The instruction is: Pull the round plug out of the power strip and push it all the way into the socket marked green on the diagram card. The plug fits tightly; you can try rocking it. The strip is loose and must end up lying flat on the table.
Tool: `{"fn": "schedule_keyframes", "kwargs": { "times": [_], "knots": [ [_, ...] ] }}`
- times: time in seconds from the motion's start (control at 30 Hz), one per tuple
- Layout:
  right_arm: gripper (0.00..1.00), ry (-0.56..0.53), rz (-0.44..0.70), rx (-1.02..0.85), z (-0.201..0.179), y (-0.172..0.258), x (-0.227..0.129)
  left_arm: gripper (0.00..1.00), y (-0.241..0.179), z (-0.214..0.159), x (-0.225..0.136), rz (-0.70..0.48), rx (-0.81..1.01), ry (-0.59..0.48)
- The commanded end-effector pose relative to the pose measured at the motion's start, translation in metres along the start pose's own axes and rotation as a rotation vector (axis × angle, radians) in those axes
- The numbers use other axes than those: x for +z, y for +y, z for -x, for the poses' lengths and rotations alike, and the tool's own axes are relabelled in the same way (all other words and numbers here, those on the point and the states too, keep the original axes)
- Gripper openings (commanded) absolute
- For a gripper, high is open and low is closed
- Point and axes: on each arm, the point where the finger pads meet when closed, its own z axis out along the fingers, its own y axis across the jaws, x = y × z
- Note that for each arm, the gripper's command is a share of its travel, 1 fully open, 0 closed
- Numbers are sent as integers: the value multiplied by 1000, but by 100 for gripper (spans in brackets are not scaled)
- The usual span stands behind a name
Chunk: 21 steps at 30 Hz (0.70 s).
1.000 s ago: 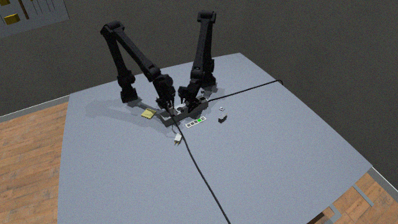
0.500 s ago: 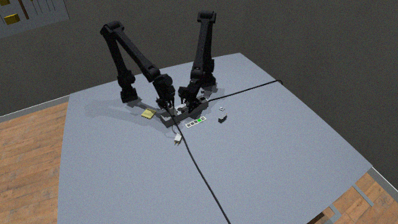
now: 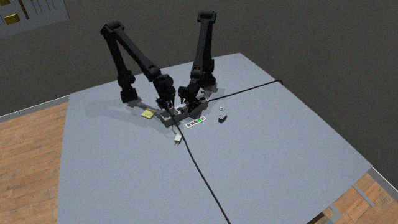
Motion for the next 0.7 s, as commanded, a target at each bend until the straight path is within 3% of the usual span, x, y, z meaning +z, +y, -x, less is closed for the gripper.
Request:
{"fn": "schedule_keyframes", "kwargs": {
  "times": [0.0,0.1,0.37,0.53,0.67],
  "knots": [
    [33,-204,4,-2,46,7,-27,73,-3,-25,11,-11,-37,65],
    [33,-206,5,-2,47,7,-27,73,-4,-27,11,-13,-38,68],
    [33,-53,30,14,55,5,-18,73,-3,-25,11,-11,-37,65],
    [33,-73,25,11,53,5,-20,73,-2,-24,10,-9,-36,61],
    [33,-171,10,1,49,6,-25,73,-3,-25,11,-11,-37,65]
  ]
}}
